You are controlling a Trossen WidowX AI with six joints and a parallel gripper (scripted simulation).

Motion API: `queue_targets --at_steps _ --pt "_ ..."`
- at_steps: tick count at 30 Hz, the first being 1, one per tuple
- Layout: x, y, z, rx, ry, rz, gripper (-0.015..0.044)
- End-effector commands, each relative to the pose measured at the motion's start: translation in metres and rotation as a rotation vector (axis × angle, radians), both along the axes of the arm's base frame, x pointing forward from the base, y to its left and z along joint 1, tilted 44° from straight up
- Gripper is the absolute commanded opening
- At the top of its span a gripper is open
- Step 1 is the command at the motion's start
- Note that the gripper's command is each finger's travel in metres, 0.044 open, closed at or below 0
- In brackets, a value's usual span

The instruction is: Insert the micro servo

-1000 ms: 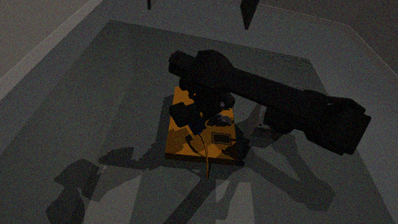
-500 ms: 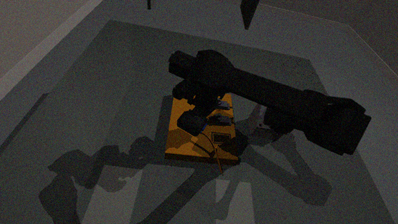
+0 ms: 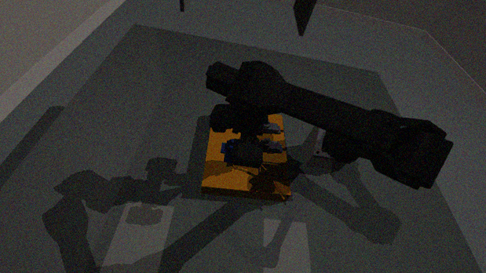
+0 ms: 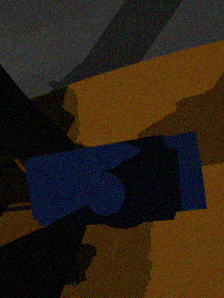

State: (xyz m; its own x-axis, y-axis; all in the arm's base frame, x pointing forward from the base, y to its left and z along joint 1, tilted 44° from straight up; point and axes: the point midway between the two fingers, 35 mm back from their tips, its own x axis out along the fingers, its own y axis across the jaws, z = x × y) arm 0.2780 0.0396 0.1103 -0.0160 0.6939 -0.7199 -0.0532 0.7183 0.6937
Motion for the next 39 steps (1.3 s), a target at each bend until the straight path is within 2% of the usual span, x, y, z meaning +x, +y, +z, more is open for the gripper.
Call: queue_targets --at_steps 1,7,26,39 --pt "0.000 0.000 0.002 0.002 -0.025 0.020 0.0000" --pt "-0.015 -0.001 0.001 0.002 -0.024 0.020 0.0000" --pt "-0.106 -0.008 -0.004 0.002 -0.018 0.020 0.0000" --pt "-0.109 0.000 -0.012 0.001 -0.019 0.020 0.0000"
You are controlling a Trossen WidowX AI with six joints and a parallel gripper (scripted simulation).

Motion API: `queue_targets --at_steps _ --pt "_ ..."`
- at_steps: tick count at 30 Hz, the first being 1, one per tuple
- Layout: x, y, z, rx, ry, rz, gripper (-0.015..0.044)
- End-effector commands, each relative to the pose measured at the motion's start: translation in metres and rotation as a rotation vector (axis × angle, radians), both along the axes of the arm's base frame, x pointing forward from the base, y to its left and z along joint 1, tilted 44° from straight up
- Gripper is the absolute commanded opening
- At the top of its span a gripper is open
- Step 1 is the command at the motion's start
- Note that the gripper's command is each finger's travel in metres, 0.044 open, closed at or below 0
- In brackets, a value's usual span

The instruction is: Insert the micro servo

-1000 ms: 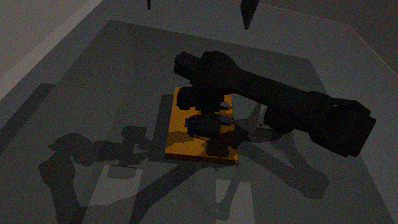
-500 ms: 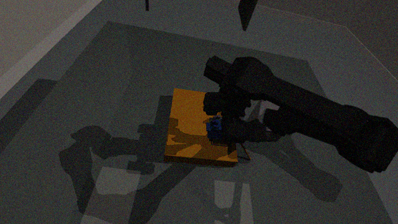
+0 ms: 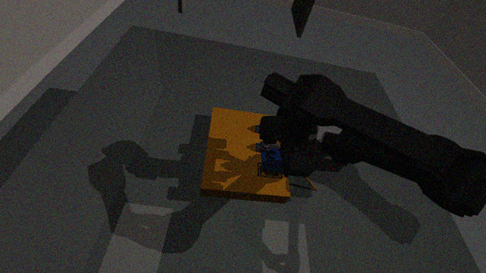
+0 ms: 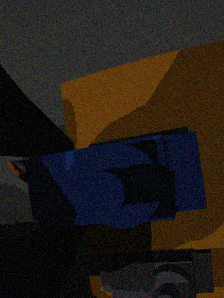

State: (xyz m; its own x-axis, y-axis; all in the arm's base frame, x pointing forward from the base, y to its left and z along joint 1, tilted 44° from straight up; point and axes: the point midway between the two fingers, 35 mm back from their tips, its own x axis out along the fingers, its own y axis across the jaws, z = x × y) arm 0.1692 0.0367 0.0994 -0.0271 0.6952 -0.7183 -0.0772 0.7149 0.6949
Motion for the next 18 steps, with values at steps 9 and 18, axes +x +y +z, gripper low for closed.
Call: queue_targets --at_steps 9,18 --pt "0.0002 0.0092 -0.0076 0.000 -0.010 -0.005 0.0000" --pt "0.0011 0.0099 -0.0069 0.000 -0.010 -0.005 0.0000"
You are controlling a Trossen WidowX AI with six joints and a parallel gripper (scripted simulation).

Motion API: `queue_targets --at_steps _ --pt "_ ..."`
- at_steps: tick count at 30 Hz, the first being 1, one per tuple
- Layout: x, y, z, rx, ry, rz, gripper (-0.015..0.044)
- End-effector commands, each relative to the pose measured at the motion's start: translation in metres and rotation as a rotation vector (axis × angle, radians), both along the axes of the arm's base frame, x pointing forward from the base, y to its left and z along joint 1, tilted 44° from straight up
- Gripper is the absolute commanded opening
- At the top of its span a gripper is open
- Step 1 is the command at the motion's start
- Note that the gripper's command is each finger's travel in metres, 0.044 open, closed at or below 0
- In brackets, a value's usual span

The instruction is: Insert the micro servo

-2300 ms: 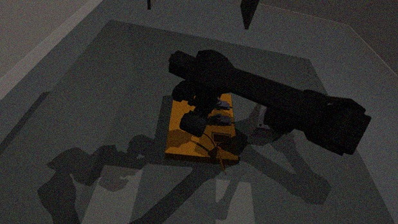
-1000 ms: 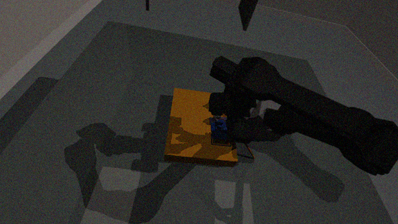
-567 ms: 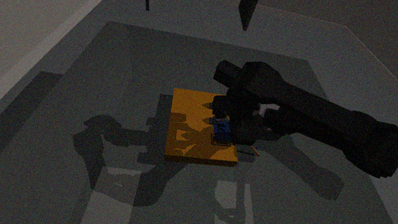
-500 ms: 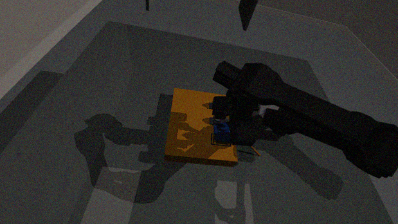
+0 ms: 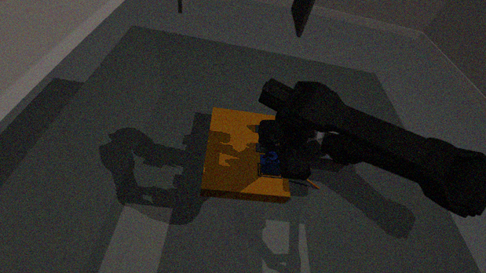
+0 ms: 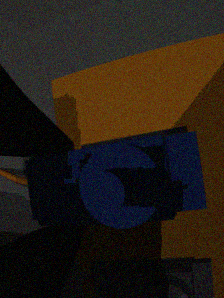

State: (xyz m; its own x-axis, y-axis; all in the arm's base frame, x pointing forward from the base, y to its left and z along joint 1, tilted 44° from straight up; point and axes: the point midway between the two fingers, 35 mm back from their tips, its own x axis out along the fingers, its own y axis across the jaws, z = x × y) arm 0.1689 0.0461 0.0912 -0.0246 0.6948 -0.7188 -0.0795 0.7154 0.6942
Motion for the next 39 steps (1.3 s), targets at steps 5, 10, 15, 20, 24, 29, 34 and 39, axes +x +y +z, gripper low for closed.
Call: queue_targets --at_steps 5,10,15,20,24,29,34,39 --pt "0.001 0.000 0.001 0.000 -0.007 -0.005 0.0000" --pt "0.001 0.003 -0.001 0.001 -0.007 -0.005 0.0000" --pt "0.001 0.006 -0.005 0.001 -0.007 -0.005 0.0000" --pt "0.001 0.010 -0.008 0.001 -0.007 -0.005 0.0000" --pt "0.001 0.012 -0.011 0.001 -0.007 -0.005 0.0000" --pt "0.001 0.016 -0.014 0.001 -0.007 -0.005 0.0000" --pt "0.001 0.020 -0.018 0.001 -0.007 -0.005 0.0000" --pt "0.001 0.023 -0.021 0.002 -0.007 -0.005 0.0000"
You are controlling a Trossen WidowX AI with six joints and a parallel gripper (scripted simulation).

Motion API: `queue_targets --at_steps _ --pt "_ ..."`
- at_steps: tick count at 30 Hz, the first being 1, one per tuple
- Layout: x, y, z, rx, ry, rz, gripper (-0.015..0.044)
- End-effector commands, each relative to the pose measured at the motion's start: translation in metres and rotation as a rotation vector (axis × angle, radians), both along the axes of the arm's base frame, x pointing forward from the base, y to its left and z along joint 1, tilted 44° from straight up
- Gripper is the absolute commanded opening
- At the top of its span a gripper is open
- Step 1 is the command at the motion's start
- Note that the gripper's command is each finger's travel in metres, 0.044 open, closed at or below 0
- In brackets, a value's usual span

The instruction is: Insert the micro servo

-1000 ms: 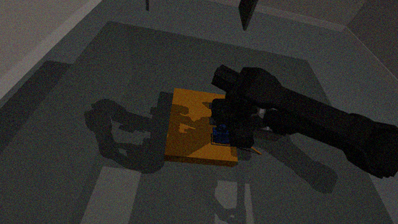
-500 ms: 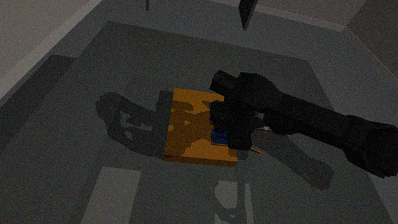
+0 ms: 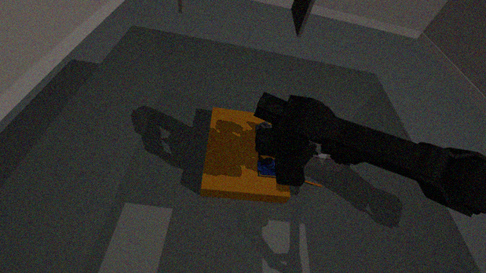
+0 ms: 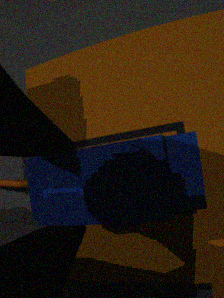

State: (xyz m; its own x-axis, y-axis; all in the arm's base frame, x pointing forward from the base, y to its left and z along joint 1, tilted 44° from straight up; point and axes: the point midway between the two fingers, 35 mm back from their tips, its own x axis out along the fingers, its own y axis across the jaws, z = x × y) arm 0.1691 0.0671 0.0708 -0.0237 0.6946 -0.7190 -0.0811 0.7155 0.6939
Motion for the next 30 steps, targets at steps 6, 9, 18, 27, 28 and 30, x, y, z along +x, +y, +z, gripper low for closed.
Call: queue_targets --at_steps 6,9,18,27,28,30 --pt "0.001 0.006 -0.005 0.002 -0.006 -0.005 0.0000" --pt "0.000 0.008 -0.008 0.002 -0.006 -0.005 0.0000" --pt "0.000 0.015 -0.014 0.003 -0.006 -0.005 0.0000" --pt "-0.001 0.013 -0.014 0.003 -0.006 -0.005 0.0187" --pt "-0.001 0.012 -0.012 0.002 -0.006 -0.005 0.0187" --pt "-0.001 0.006 -0.007 0.000 -0.006 -0.006 0.0187"
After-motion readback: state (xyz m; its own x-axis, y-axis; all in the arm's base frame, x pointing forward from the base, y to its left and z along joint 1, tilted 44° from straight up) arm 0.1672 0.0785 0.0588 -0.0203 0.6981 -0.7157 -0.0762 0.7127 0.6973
